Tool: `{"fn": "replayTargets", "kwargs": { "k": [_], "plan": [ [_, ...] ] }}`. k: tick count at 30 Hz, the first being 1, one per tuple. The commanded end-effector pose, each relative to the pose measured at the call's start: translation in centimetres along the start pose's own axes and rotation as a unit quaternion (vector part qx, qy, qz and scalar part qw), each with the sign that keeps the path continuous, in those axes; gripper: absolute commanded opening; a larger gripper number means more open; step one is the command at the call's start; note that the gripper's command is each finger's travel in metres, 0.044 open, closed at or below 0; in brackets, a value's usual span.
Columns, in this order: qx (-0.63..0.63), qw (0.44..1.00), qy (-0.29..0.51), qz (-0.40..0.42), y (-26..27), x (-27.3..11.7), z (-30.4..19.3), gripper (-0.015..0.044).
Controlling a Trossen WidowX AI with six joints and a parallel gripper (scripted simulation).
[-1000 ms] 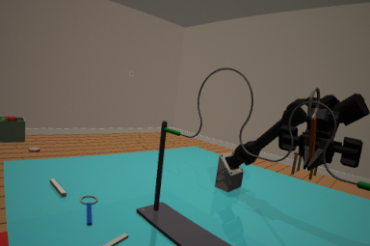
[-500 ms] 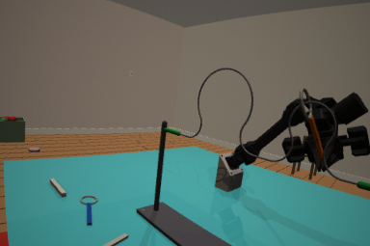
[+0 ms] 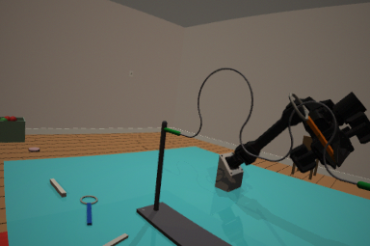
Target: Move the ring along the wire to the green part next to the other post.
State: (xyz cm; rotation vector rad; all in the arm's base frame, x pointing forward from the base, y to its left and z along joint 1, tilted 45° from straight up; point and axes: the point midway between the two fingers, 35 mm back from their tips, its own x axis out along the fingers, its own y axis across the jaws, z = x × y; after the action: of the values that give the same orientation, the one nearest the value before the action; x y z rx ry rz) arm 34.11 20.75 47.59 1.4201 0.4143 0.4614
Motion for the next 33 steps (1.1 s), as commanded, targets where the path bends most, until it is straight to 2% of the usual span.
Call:
{"fn": "replayTargets", "kwargs": {
  "k": [1, 17, 33],
  "plan": [
    [0.031, 0.999, 0.000, 0.022, 0.8, -0.2, 0.0, -0.0150],
    [0.191, 0.975, -0.008, 0.112, 3.2, -0.4, 0.5, -0.0150],
    [0.343, 0.918, -0.017, 0.197, 5.3, -1.0, 1.8, -0.0150]
  ]
}}
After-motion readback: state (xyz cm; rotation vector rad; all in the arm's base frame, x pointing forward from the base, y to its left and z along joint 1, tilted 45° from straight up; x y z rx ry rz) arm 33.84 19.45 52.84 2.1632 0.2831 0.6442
